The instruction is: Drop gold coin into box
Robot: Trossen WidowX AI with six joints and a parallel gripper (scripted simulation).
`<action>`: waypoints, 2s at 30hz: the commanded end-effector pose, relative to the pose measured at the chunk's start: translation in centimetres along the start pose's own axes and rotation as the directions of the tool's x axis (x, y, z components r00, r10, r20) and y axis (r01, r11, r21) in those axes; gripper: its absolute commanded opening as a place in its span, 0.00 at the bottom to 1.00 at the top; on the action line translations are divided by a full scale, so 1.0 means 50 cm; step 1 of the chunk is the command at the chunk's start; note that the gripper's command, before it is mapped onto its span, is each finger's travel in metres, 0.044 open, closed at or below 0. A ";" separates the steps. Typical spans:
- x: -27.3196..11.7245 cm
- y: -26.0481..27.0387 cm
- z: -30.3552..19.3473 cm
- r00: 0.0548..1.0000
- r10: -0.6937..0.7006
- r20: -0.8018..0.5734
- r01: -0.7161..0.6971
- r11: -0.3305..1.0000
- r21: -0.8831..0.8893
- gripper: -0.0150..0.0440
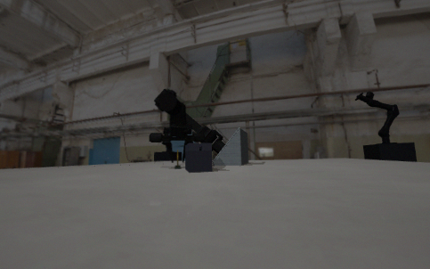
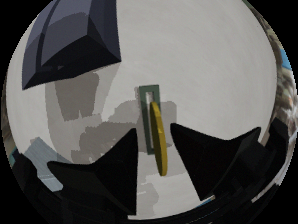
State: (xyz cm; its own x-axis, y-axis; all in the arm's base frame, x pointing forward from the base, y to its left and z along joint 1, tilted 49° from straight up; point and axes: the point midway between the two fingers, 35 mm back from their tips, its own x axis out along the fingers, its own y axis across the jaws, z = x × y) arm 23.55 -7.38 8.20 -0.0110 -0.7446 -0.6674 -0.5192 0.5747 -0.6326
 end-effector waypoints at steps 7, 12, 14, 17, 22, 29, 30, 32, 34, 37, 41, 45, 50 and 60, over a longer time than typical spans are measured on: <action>0.019 0.000 -0.004 1.000 -0.007 -0.004 0.007 1.000 -0.004 0.39; 0.019 0.000 -0.004 1.000 -0.007 -0.004 0.007 1.000 -0.004 0.25; 0.019 0.000 -0.004 1.000 -0.007 -0.004 0.007 1.000 -0.004 0.25; 0.019 0.000 -0.004 1.000 -0.007 -0.004 0.007 1.000 -0.004 0.25; 0.016 0.000 -0.004 1.000 -0.007 -0.004 0.007 1.000 -0.004 0.25; -0.017 0.000 0.002 1.000 -0.002 0.001 0.002 1.000 -0.005 0.25; -0.022 0.000 0.003 1.000 -0.001 0.002 0.001 1.000 -0.006 0.25; -0.031 0.000 0.004 1.000 0.000 0.002 0.000 1.000 -0.006 0.25; -0.041 0.000 0.005 1.000 0.001 0.003 -0.001 1.000 -0.006 0.25; -0.056 0.000 0.006 1.000 0.002 0.004 -0.002 1.000 -0.006 0.25; -0.076 0.001 0.007 1.000 0.003 0.004 -0.003 1.000 -0.007 0.25; -0.097 0.001 0.006 1.000 0.003 0.003 -0.003 1.000 -0.007 0.25; -0.122 0.002 0.004 1.000 0.002 0.002 -0.002 1.000 -0.007 0.25; -0.170 0.003 -0.003 1.000 -0.004 -0.004 0.004 1.000 -0.006 0.25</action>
State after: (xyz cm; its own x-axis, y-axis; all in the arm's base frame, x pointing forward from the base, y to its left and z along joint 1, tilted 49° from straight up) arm 23.48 -1.69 13.22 -0.0125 -0.7498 -0.6615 -0.5283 0.5666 -0.6323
